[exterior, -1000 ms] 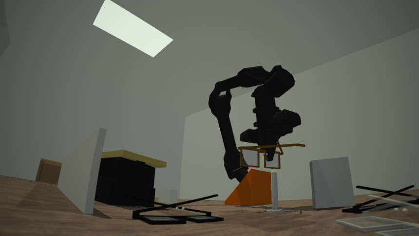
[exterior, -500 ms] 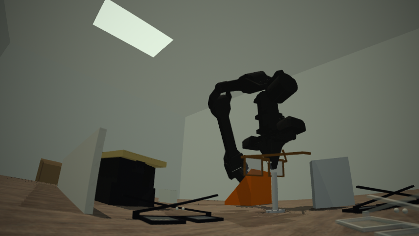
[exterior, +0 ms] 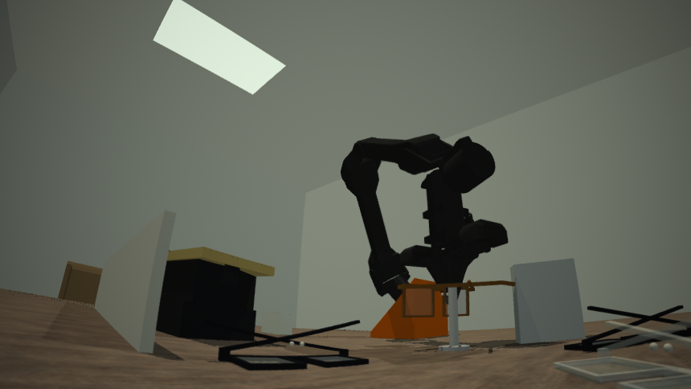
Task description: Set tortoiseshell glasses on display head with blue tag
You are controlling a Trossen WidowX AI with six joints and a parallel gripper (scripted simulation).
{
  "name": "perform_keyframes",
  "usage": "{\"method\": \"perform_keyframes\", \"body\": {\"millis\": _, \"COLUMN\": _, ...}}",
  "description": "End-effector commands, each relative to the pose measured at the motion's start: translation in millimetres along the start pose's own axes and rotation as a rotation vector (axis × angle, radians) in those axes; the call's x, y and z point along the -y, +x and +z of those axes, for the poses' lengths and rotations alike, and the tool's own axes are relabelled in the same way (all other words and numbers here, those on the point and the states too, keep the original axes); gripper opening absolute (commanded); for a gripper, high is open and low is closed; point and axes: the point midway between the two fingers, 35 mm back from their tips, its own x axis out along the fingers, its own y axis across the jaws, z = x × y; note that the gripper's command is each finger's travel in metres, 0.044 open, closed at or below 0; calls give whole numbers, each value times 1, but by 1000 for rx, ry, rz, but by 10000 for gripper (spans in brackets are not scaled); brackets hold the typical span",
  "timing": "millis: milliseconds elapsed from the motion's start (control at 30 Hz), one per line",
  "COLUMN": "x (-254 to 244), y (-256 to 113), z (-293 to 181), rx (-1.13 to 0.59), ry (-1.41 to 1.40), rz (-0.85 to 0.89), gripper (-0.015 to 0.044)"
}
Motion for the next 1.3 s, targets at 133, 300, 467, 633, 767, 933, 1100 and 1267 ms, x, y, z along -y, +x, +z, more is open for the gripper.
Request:
{"method": "perform_keyframes", "body": {"millis": 133, "x": -5, "y": 3, "z": 4, "rx": -1, "ry": -7, "rz": 8, "gripper": 0}}
{"method": "perform_keyframes", "body": {"millis": 300, "x": -8, "y": 3, "z": 8, "rx": -1, "ry": -7, "rz": 8, "gripper": 0}}
{"method": "perform_keyframes", "body": {"millis": 467, "x": -9, "y": 3, "z": 8, "rx": -1, "ry": -7, "rz": 8, "gripper": 0}}
{"method": "perform_keyframes", "body": {"millis": 633, "x": -11, "y": 3, "z": 10, "rx": -1, "ry": -7, "rz": 8, "gripper": 0}}
{"method": "perform_keyframes", "body": {"millis": 767, "x": -12, "y": 3, "z": 12, "rx": -1, "ry": -7, "rz": 8, "gripper": 0}}
{"method": "perform_keyframes", "body": {"millis": 933, "x": -14, "y": 3, "z": 14, "rx": -1, "ry": -7, "rz": 8, "gripper": 0}}
{"method": "perform_keyframes", "body": {"millis": 1100, "x": -16, "y": 3, "z": 16, "rx": -1, "ry": -7, "rz": 8, "gripper": 0}}
{"method": "perform_keyframes", "body": {"millis": 1267, "x": -18, "y": 3, "z": 18, "rx": -1, "ry": -8, "rz": 8, "gripper": 0}}
